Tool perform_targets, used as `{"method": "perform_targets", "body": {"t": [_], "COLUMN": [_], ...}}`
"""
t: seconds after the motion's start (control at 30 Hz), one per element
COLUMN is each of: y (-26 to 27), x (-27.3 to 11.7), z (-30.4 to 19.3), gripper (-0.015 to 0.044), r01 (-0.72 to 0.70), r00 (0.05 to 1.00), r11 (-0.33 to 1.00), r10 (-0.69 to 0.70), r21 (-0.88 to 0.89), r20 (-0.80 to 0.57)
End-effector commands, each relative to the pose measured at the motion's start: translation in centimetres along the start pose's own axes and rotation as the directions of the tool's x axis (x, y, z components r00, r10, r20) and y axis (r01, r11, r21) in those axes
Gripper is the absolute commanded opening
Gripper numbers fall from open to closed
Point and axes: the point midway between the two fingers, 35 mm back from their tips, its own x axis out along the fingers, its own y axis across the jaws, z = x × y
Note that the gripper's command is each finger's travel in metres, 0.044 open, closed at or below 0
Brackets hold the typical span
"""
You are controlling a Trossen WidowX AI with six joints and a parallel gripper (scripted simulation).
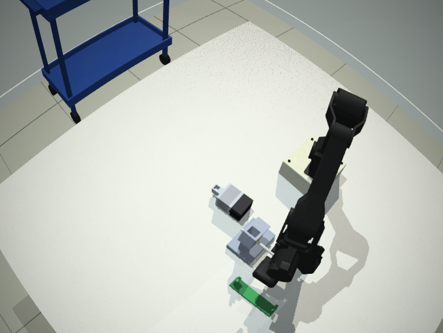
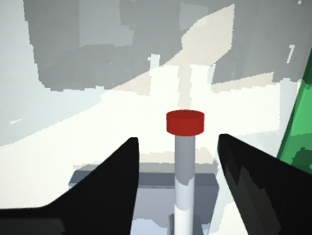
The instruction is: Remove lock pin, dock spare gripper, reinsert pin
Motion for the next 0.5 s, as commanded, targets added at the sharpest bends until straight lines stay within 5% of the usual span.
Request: {"method": "perform_targets", "body": {"t": [0.0, 0.13, 0.47], "y": [0.06, 0.06, 0.02], "x": [0.08, 0.08, 0.07], "z": [0.09, 0.09, 0.11], "gripper": [0.0090, 0.0000, 0.0000], "r01": [-0.002, -0.002, -0.002], "r00": [1.000, 1.000, 1.000], "r11": [1.000, 1.000, 1.000], "r10": [0.002, 0.002, 0.002], "r21": [0.002, 0.002, 0.003], "r20": [0.005, 0.005, 0.008]}}
